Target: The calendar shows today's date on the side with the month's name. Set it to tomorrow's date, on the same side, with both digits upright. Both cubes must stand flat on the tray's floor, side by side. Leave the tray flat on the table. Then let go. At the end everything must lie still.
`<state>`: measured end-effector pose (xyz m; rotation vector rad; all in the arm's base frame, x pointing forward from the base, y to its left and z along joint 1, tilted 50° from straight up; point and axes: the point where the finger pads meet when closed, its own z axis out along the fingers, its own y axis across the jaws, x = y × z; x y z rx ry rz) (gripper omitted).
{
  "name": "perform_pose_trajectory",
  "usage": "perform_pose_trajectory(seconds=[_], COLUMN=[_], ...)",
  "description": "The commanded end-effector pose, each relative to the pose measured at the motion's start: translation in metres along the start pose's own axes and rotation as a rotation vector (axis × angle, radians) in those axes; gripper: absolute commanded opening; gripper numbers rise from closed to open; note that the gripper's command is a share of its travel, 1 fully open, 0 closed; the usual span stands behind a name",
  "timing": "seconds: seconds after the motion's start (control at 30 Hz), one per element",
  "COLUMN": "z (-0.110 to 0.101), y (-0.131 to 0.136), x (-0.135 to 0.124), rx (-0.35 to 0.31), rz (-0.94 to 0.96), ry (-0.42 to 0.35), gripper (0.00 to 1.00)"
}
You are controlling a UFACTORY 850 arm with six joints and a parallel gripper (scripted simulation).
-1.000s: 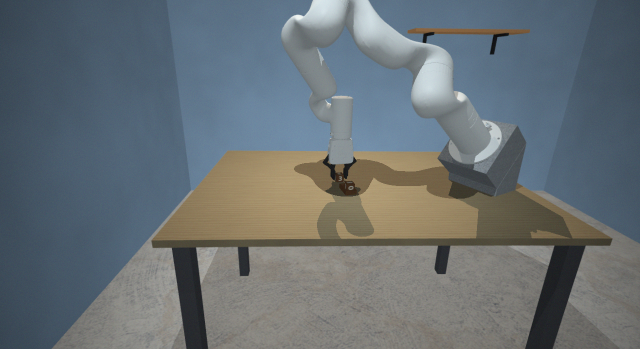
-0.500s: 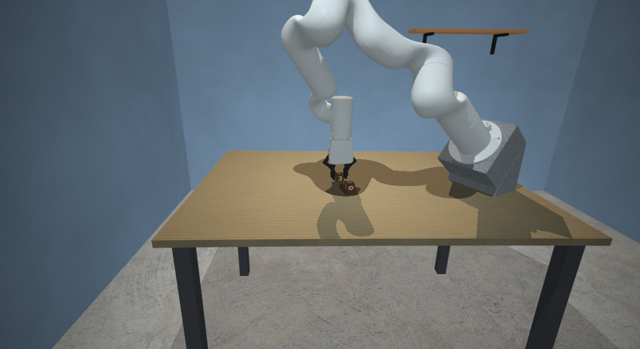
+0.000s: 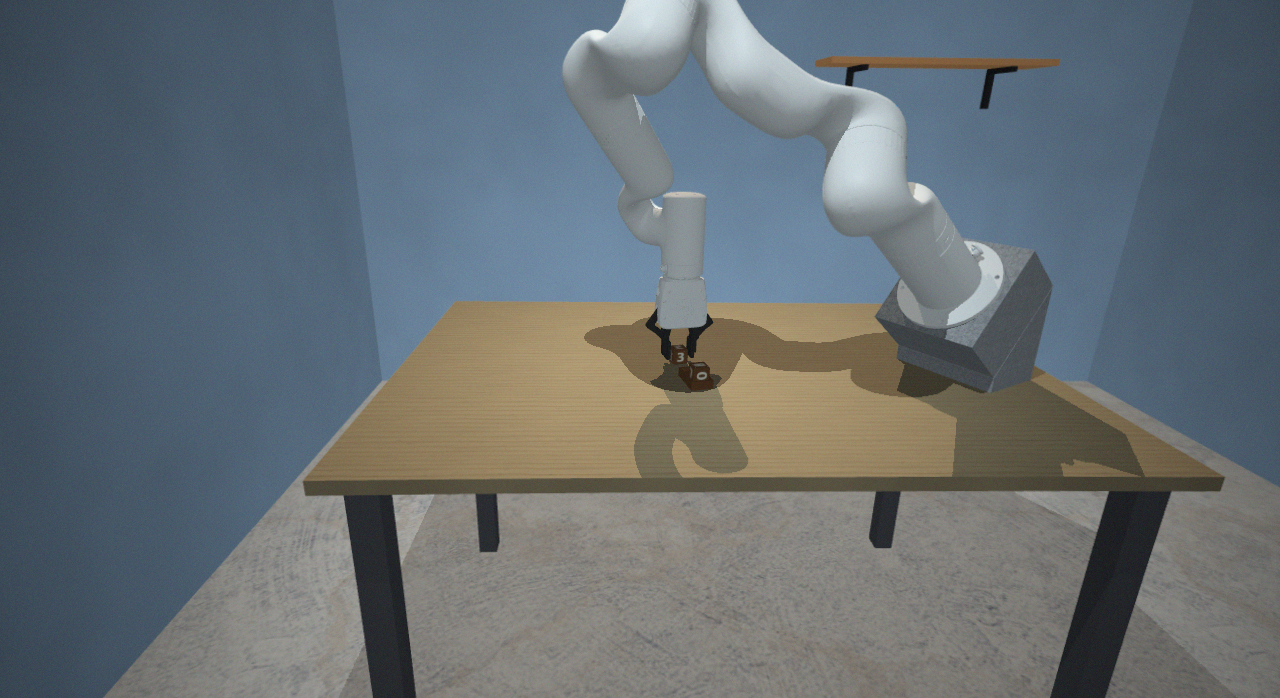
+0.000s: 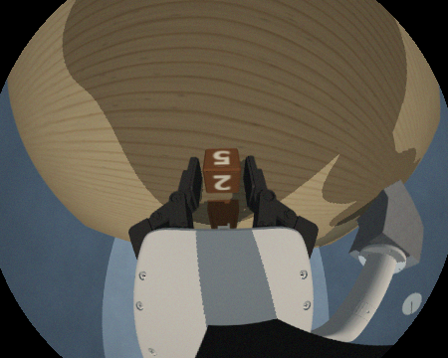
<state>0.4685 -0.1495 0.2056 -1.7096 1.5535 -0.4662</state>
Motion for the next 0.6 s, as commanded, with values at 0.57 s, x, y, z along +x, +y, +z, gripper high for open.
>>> perform_pose_trajectory(seconds=[0.57], z=[-0.0002], y=[-0.0003], x=[0.0003], rx=[0.001], rz=[0.0], ry=[0.001], gripper=[0.29])
